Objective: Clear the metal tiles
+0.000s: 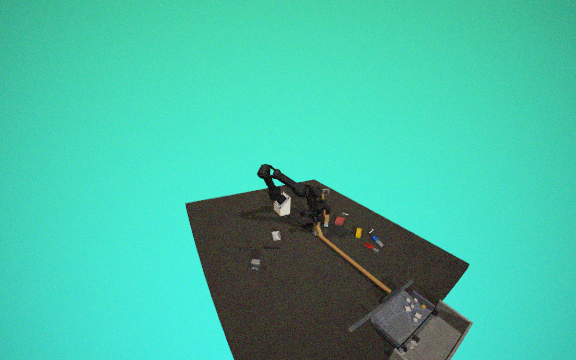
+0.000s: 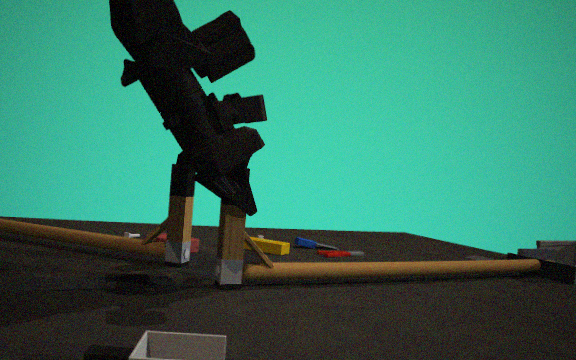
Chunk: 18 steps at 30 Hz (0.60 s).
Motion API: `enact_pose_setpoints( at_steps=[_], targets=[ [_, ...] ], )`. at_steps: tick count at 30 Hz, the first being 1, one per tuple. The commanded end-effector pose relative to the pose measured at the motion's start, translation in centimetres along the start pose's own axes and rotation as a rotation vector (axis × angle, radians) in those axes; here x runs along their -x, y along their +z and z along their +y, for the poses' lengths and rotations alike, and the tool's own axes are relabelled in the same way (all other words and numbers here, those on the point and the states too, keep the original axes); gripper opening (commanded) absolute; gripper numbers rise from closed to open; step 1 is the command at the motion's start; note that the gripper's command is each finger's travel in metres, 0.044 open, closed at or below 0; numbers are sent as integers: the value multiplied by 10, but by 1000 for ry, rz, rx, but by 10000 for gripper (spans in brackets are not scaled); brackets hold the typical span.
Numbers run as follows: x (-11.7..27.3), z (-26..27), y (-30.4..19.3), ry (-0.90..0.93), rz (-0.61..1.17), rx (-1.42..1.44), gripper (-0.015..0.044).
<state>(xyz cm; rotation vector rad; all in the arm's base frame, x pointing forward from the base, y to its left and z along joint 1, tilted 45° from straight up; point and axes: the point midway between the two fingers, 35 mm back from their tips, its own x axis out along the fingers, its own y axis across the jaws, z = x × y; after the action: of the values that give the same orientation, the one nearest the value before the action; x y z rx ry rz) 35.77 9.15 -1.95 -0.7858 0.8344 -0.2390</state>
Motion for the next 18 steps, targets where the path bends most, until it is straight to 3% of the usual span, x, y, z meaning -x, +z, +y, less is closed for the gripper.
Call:
enact_pose_setpoints(
  at_steps=[1,18],
  targets=[
    [-5,-1,12,6,-12,-4,0],
    [-12,-18,20,7,-13,0,0]
  ],
)
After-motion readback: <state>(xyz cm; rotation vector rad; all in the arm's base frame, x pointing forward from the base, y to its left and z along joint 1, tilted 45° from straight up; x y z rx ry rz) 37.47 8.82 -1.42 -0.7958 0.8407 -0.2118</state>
